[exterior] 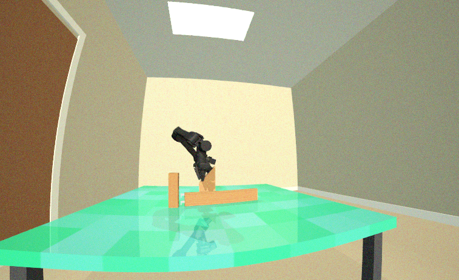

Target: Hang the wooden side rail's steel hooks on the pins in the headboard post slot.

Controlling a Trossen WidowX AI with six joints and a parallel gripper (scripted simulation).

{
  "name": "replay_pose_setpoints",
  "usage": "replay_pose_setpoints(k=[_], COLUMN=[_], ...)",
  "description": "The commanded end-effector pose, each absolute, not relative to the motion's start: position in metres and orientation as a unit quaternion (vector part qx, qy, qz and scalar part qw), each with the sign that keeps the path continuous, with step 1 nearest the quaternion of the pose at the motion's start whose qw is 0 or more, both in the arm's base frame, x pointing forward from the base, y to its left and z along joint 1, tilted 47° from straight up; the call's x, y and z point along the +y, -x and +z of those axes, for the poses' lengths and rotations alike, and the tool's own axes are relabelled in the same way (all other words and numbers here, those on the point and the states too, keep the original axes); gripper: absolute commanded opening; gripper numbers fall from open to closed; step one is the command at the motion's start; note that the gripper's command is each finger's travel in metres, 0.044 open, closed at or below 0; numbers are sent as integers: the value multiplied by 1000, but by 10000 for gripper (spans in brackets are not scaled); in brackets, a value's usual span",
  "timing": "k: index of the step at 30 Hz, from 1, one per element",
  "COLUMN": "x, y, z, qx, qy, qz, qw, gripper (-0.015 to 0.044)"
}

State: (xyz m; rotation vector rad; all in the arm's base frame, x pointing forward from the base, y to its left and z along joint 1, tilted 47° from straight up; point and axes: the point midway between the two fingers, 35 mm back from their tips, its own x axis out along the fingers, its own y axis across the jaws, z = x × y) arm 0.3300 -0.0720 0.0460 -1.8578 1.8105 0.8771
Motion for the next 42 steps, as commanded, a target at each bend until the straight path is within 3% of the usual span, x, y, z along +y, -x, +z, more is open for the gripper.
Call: replay_pose_setpoints(k=[1,42], x=[-83,-139], y=[-330,-328], z=[34,-19], qx=[650,651], qy=[661,661], qz=[313,312], qw=[207,207], gripper=[440,440])
